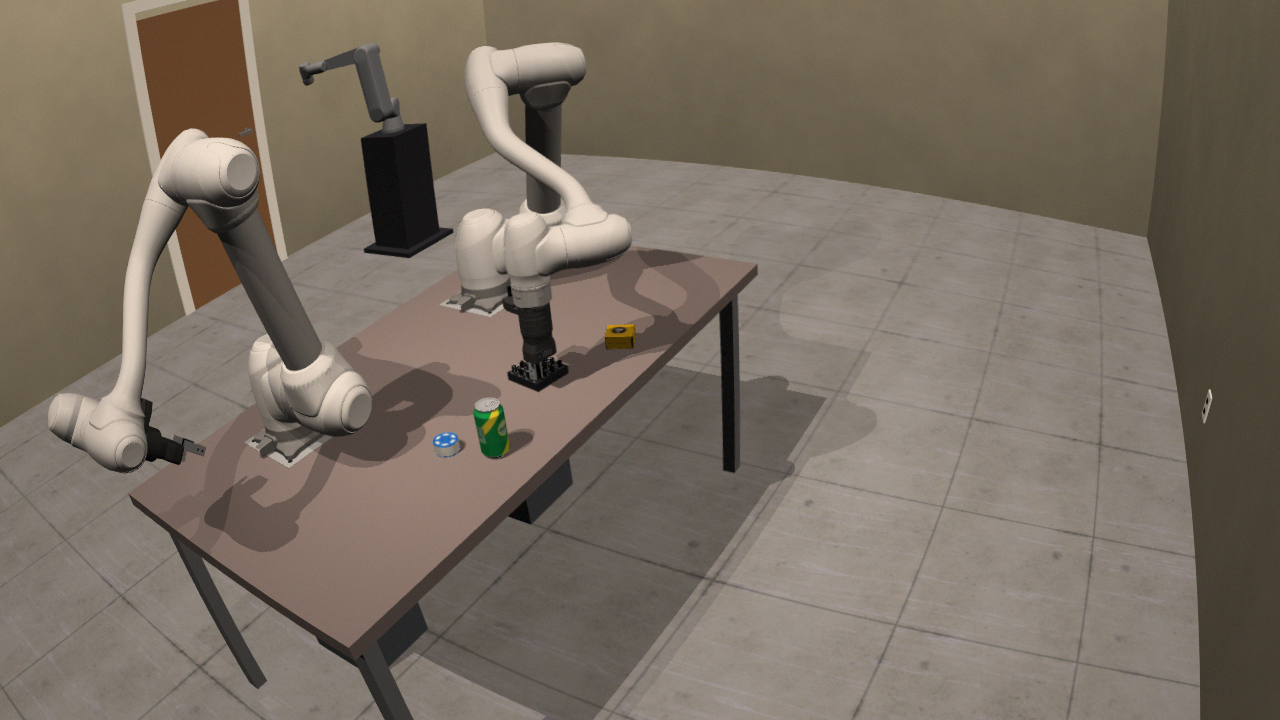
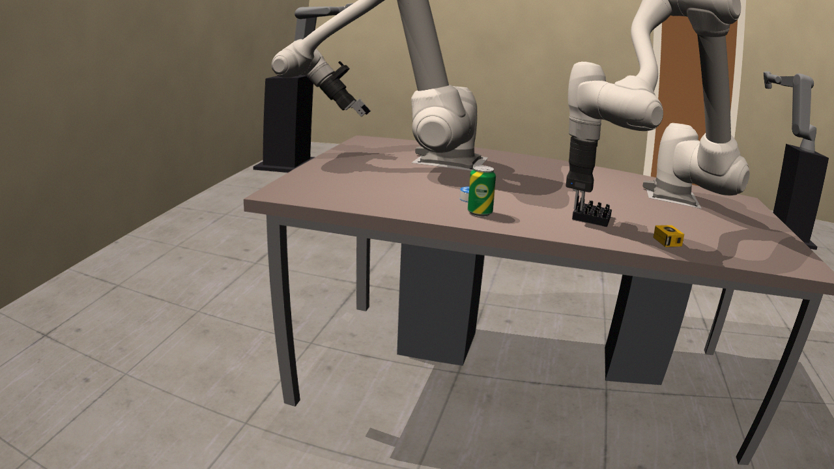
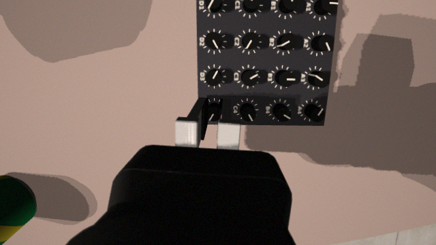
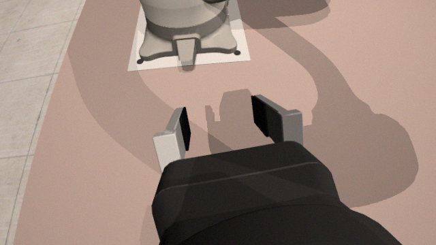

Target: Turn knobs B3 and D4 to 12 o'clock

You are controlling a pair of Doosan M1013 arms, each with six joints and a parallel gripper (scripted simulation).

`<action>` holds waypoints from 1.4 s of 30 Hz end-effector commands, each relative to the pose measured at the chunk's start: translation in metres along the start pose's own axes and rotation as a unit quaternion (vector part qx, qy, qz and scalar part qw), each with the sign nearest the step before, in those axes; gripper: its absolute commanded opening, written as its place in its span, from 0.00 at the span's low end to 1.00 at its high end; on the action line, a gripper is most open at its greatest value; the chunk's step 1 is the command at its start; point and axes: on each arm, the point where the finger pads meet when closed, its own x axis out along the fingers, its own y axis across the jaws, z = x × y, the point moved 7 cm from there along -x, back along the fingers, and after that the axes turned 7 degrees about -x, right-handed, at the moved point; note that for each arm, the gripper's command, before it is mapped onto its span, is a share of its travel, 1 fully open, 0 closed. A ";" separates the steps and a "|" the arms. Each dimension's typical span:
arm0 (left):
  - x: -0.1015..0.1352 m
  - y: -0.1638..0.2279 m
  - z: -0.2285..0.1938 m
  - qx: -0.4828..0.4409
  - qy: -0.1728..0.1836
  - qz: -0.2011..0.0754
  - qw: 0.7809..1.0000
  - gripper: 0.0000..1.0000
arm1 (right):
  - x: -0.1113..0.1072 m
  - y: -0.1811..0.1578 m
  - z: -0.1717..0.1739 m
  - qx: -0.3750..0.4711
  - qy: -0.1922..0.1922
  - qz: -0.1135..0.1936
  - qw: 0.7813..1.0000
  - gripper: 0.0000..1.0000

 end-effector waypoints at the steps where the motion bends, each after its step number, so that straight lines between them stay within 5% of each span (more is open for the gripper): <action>1: 0.001 -0.001 -0.001 0.000 0.000 -0.001 1.000 0.30 | 0.001 0.000 0.000 -0.002 -0.004 0.005 1.000 1.00; 42: 0.001 0.001 -0.001 -0.109 0.000 -0.001 0.994 0.30 | 0.001 0.000 0.000 -0.002 -0.004 0.005 1.000 1.00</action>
